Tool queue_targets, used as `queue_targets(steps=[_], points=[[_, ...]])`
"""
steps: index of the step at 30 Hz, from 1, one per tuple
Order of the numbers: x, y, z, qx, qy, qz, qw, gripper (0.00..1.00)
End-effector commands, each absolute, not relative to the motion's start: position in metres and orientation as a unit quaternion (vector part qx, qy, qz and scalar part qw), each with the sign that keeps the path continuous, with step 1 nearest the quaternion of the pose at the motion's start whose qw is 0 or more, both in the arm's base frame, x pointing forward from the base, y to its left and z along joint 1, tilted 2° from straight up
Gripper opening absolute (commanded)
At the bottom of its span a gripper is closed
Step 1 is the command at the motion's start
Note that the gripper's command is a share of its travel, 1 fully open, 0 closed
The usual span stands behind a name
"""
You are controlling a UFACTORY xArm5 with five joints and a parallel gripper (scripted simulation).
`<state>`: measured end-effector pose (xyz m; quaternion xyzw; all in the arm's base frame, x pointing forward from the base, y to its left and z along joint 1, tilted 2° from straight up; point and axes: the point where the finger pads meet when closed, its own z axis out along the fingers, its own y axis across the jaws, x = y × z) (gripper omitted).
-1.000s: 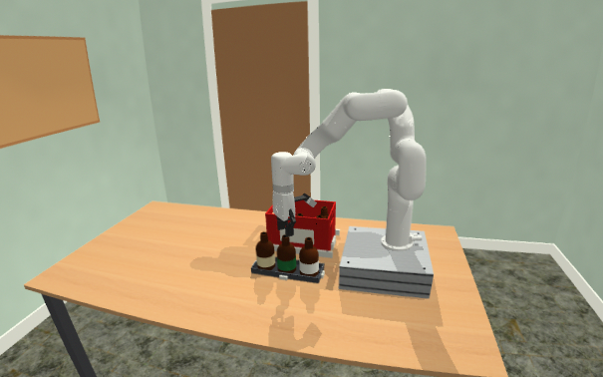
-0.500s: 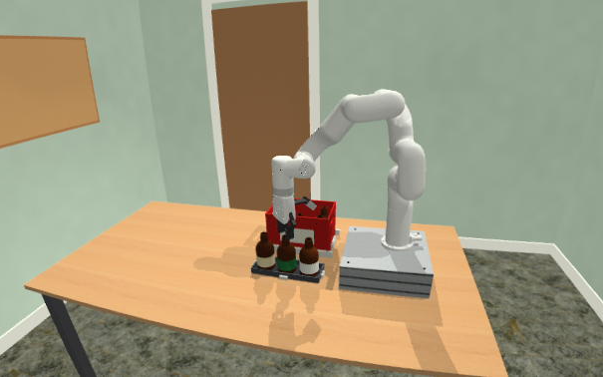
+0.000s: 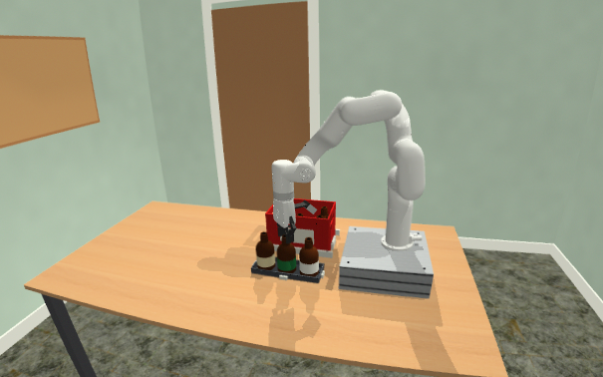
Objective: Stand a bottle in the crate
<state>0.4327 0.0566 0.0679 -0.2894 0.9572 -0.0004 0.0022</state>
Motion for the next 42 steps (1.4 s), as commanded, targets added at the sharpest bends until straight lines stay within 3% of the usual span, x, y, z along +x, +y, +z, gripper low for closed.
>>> queue_targets(steps=[1,30,31,42], points=[[0.4341,0.0566,0.0649,-0.289,0.957,-0.001,0.004,0.65],[0.4341,0.0565,0.0599,-0.289,0.957,-0.001,0.004,0.65],[0.4341,0.0565,0.0599,-0.289,0.957,-0.001,0.004,0.0],[0.4341,0.0565,0.0599,-0.289,0.957,-0.001,0.004,0.0]])
